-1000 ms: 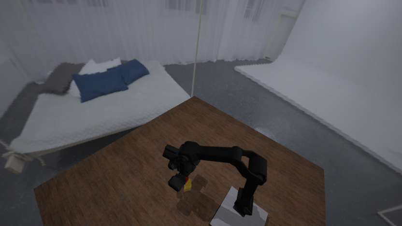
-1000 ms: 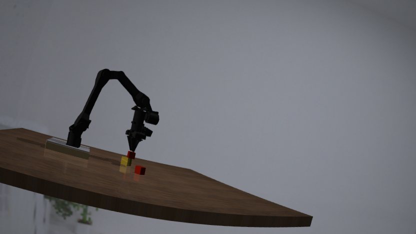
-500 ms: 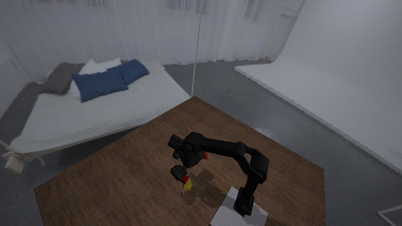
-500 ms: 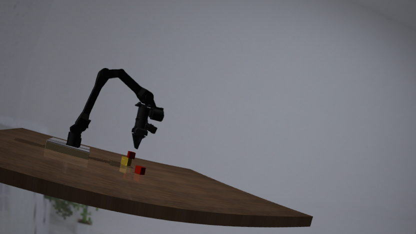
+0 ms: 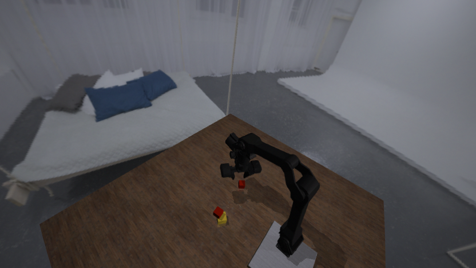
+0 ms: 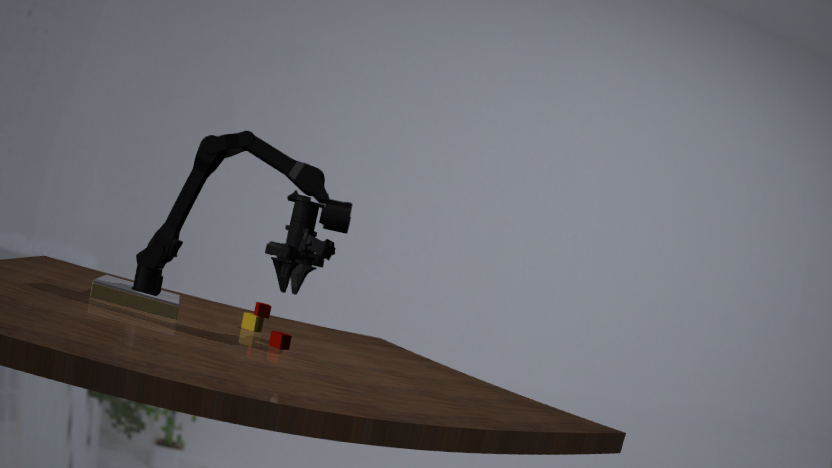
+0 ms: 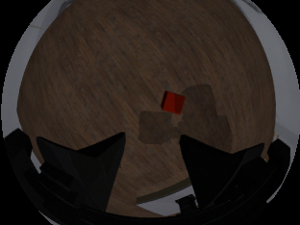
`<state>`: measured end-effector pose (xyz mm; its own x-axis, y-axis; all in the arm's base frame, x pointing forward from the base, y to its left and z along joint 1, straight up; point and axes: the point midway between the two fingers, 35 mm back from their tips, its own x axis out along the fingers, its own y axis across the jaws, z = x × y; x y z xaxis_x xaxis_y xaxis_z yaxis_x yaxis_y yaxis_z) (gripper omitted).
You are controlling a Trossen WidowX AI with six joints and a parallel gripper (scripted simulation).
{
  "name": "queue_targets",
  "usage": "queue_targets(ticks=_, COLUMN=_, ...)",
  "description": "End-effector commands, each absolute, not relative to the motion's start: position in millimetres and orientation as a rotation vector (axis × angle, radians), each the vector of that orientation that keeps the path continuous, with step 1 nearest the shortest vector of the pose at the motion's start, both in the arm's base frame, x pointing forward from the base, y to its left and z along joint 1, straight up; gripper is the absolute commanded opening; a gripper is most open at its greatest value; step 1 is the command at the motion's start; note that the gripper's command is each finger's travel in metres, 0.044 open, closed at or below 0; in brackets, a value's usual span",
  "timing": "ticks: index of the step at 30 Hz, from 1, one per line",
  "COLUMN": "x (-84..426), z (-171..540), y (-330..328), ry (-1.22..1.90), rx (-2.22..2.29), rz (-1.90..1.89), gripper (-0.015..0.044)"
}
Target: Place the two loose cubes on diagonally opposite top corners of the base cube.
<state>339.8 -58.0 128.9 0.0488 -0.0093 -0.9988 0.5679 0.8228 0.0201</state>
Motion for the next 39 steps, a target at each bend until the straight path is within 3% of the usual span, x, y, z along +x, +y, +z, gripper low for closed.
queue_targets(ticks=1, x=337.4, z=132.5, y=-88.7, ry=1.452, rx=0.584, rz=-0.573, gripper=0.0265)
queue_targets(ticks=8, x=335.9, z=129.6, y=-102.2, ry=1.441, rx=0.630, rz=-0.618, gripper=0.0265)
queue_targets(ticks=16, x=337.5, z=73.6, y=-102.5, ry=1.441, rx=0.630, rz=-0.618, gripper=0.0265)
queue_targets(ticks=39, x=338.8, z=41.8, y=-102.8, ry=1.441, rx=0.630, rz=-0.618, gripper=0.0265)
